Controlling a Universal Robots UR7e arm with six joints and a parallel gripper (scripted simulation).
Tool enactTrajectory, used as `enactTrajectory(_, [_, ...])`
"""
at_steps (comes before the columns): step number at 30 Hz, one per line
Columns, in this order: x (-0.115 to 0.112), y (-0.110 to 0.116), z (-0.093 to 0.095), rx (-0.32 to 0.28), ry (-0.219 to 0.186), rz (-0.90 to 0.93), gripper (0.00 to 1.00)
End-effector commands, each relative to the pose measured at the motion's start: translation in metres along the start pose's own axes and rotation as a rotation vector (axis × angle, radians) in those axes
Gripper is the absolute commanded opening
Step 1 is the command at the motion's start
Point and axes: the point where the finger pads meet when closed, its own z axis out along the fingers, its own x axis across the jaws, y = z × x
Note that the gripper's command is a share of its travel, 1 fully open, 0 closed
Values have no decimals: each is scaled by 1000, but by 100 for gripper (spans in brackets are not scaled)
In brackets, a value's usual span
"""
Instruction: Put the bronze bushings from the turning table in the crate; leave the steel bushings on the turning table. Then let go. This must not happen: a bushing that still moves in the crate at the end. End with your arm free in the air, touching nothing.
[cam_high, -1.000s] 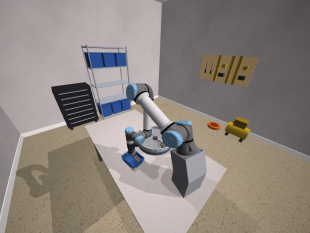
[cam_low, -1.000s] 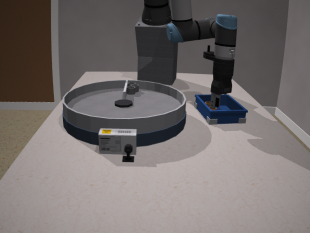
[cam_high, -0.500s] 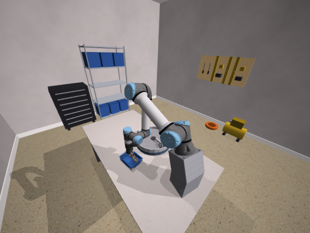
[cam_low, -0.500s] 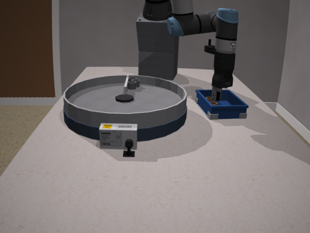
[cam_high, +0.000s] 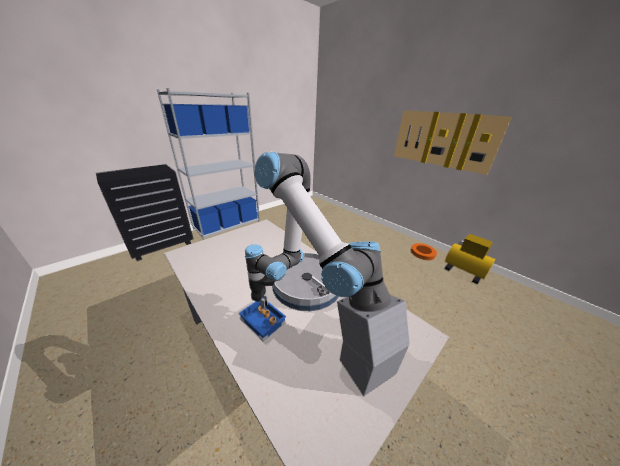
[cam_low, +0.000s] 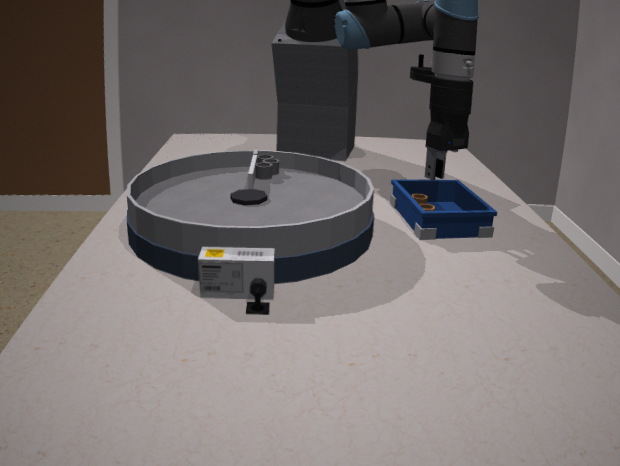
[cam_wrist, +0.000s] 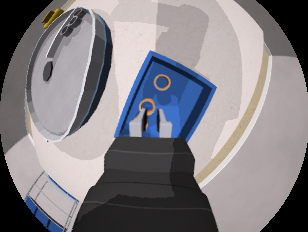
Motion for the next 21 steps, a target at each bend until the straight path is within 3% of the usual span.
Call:
enactTrajectory(1, [0, 0, -6, 1, 0, 0, 42])
enactTrajectory(4, [0, 0, -6, 1, 0, 0, 42])
enactTrajectory(9, [0, 0, -56, 0, 0, 0, 42])
enactTrajectory(21, [0, 0, -56, 0, 0, 0, 42])
